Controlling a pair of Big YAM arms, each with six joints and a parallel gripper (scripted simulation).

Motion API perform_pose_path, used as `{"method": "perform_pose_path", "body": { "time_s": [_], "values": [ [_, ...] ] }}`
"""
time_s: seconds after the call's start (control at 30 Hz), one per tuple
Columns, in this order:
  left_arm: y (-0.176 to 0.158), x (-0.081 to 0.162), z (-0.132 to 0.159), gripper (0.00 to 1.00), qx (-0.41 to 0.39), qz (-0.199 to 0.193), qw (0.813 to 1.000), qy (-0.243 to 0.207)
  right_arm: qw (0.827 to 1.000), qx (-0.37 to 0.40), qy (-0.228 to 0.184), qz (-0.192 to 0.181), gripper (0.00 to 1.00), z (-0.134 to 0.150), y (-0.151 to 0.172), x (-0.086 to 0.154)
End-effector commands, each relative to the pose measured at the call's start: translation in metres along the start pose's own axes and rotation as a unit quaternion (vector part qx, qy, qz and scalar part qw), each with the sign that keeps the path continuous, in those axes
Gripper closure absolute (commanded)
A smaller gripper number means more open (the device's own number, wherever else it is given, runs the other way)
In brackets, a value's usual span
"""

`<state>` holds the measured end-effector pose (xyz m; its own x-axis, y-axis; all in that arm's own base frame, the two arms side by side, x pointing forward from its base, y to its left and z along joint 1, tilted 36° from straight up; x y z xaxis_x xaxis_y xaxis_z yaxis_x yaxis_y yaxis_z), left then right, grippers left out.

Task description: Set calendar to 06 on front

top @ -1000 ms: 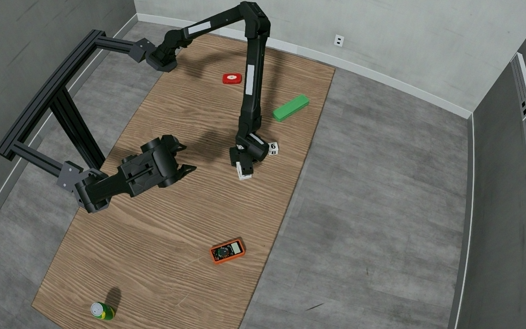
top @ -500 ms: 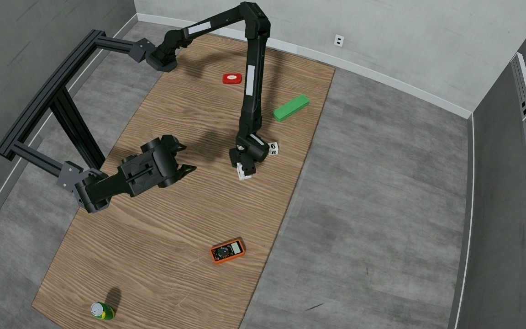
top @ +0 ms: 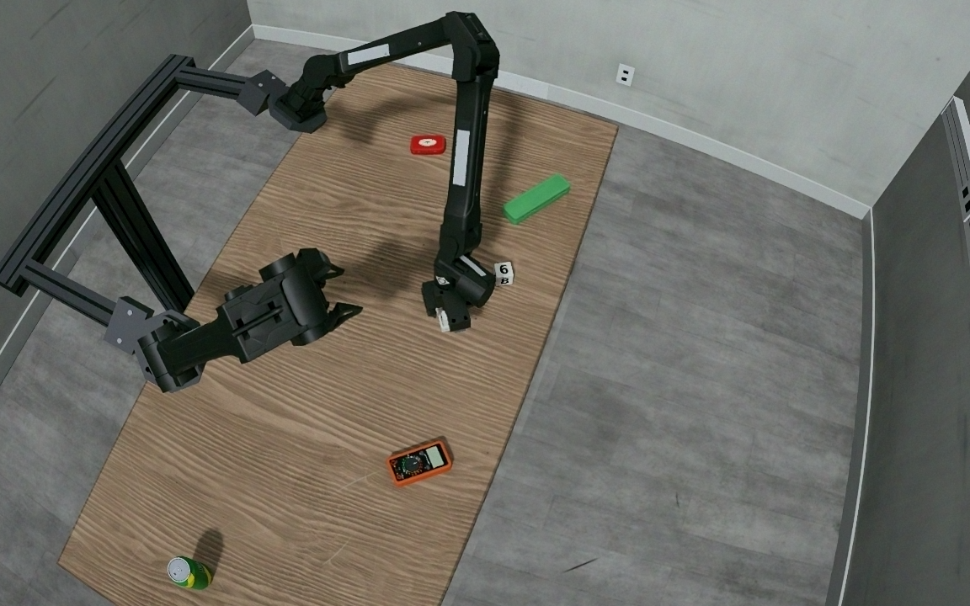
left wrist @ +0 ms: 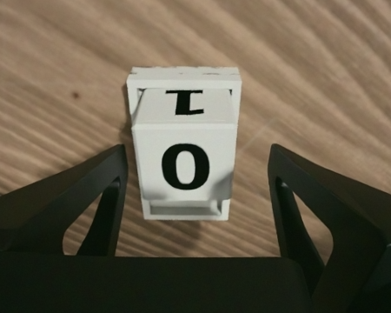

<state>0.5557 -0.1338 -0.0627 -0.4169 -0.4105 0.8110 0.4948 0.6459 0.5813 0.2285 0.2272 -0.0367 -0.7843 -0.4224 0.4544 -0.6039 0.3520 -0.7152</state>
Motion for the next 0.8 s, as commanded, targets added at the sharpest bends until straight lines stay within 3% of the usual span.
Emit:
{"method": "perform_pose_path", "body": {
  "time_s": [0.0, 0.33, 0.73, 0.77],
  "values": [
    [0.009, -0.012, -0.004, 0.36, 0.006, -0.002, 1.0, -0.003, 1.0, -0.004, -0.007, 0.006, 0.0, -0.004, -0.002, -0.002],
    [0.009, -0.027, -0.004, 0.36, 0.006, -0.003, 1.0, -0.003, 1.0, -0.004, -0.007, 0.006, 0.0, -0.004, -0.002, -0.002],
    [0.014, -0.024, -0.006, 0.36, 0.01, -0.004, 1.0, -0.005, 1.0, -0.004, -0.007, 0.006, 0.0, -0.004, -0.002, -0.002],
    [0.014, -0.024, -0.006, 0.44, 0.01, -0.004, 1.0, -0.005, 1.0, -0.004, -0.007, 0.006, 0.0, -0.004, -0.002, -0.002]
  ]
}}
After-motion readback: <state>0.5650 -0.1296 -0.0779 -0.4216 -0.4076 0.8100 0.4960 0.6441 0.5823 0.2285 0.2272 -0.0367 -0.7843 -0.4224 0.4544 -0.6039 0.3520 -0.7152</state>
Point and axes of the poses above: on each arm, the point where the finger pads meet when closed, its own x axis back along the fingers, its own y axis across the jaws, z = x × y, the point moved 7 cm from there along x, back along the fingers, and after that the axes turned 12 degrees about x, right-handed, at the moved point
